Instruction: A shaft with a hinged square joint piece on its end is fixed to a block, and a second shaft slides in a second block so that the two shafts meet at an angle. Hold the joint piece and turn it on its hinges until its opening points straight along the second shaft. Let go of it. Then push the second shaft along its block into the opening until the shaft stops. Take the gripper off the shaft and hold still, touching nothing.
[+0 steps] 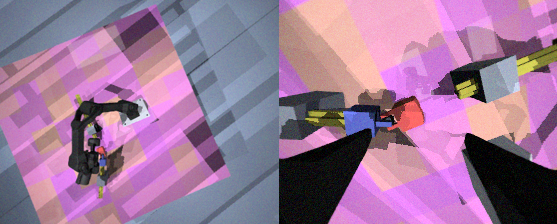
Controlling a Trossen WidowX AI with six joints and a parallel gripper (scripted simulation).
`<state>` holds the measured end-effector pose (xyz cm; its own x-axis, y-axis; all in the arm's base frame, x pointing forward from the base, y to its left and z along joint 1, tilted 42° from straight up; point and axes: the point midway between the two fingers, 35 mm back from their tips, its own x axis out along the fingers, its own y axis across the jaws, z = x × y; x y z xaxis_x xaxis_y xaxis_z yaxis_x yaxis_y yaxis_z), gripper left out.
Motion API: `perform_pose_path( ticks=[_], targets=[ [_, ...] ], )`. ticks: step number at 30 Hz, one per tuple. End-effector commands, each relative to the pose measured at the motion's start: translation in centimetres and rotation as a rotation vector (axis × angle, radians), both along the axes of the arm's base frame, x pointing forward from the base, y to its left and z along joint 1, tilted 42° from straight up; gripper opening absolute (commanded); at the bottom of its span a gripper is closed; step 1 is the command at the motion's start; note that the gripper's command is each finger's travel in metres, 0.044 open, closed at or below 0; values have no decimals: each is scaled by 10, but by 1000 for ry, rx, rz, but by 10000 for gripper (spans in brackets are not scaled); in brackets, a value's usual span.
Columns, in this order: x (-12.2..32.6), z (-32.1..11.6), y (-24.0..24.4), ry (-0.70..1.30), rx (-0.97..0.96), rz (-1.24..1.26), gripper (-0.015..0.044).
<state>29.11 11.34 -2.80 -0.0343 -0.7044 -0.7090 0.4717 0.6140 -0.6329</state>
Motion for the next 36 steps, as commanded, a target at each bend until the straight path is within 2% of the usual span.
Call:
perform_pose_path(
  ticks=[1,9,17,22,36],
  targets=[
    [0,12,10,102,34,108,440],
    [-4,32,23,283,79,306,440],
    [-4,34,24,298,83,323,440],
    [-4,33,18,257,89,271,440],
    [-2,37,-15,-7,233,-95,440]
  ],
)
